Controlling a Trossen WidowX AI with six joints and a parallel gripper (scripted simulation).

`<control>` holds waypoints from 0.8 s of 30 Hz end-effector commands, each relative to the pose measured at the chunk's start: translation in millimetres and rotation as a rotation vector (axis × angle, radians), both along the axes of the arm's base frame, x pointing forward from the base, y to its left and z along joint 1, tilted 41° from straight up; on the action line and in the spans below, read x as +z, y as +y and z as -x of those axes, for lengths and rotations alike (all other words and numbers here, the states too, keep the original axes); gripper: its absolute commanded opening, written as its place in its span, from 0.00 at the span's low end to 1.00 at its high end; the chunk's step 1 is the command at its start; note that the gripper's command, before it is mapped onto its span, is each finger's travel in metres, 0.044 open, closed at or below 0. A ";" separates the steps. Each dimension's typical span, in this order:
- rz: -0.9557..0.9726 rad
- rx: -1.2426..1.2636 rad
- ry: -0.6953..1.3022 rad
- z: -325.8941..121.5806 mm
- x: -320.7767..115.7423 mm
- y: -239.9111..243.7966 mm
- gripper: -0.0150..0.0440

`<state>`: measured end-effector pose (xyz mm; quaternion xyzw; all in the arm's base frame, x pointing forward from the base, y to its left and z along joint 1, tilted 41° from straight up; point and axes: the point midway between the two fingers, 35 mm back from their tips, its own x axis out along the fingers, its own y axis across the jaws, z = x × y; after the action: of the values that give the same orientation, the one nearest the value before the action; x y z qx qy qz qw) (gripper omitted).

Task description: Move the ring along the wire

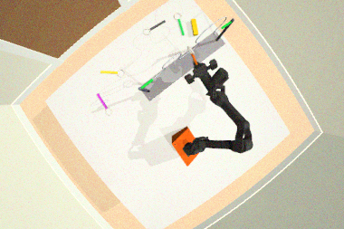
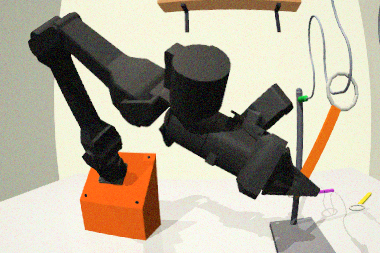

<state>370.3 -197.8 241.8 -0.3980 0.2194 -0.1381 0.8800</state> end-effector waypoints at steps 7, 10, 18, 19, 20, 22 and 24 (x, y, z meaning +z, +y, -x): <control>-0.062 -0.005 0.005 2.1 -13.3 12.5 0.00; -0.071 -0.005 0.005 2.2 -16.1 15.5 0.00; -0.095 -0.005 0.005 2.6 -23.3 23.4 0.00; -0.099 -0.005 0.005 2.7 -24.2 24.5 0.00; -0.104 -0.005 0.006 2.7 -25.2 25.6 0.00; -0.114 -0.005 0.006 2.8 -27.3 27.9 0.00; -0.126 -0.005 0.006 3.0 -29.4 30.4 0.00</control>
<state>368.6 -171.4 218.1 -0.3498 0.2278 -0.1265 0.8999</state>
